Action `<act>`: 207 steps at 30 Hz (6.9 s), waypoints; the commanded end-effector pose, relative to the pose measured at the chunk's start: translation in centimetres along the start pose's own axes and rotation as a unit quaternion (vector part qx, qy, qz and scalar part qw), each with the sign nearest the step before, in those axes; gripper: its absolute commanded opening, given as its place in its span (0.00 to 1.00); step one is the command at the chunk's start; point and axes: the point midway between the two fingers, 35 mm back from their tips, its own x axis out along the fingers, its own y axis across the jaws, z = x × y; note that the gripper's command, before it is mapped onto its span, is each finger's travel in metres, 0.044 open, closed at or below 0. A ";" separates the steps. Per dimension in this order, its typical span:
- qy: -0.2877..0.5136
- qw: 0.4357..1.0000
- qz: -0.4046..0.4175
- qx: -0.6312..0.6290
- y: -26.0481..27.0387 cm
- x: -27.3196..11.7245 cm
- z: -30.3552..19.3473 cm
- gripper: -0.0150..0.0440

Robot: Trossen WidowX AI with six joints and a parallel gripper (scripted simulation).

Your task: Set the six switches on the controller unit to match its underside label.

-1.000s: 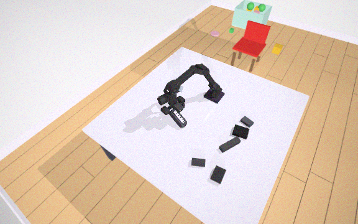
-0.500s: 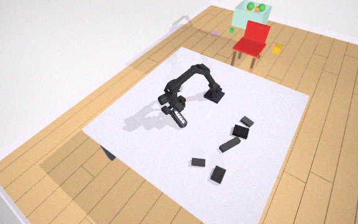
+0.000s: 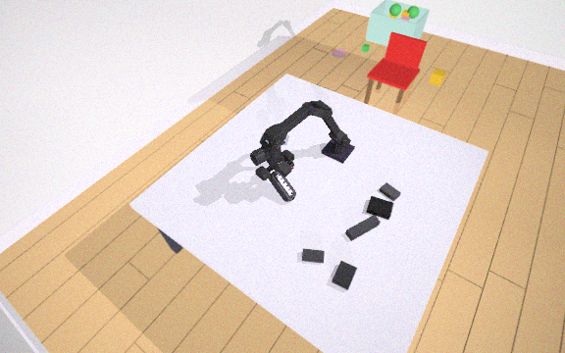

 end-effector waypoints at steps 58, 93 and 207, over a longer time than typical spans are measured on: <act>-0.004 1.000 -0.002 0.000 -0.1 -2.9 4.4 0.82; -0.005 1.000 -0.002 0.000 -0.1 -3.7 7.1 0.83; -0.010 1.000 -0.002 0.000 -0.1 -3.5 18.2 0.83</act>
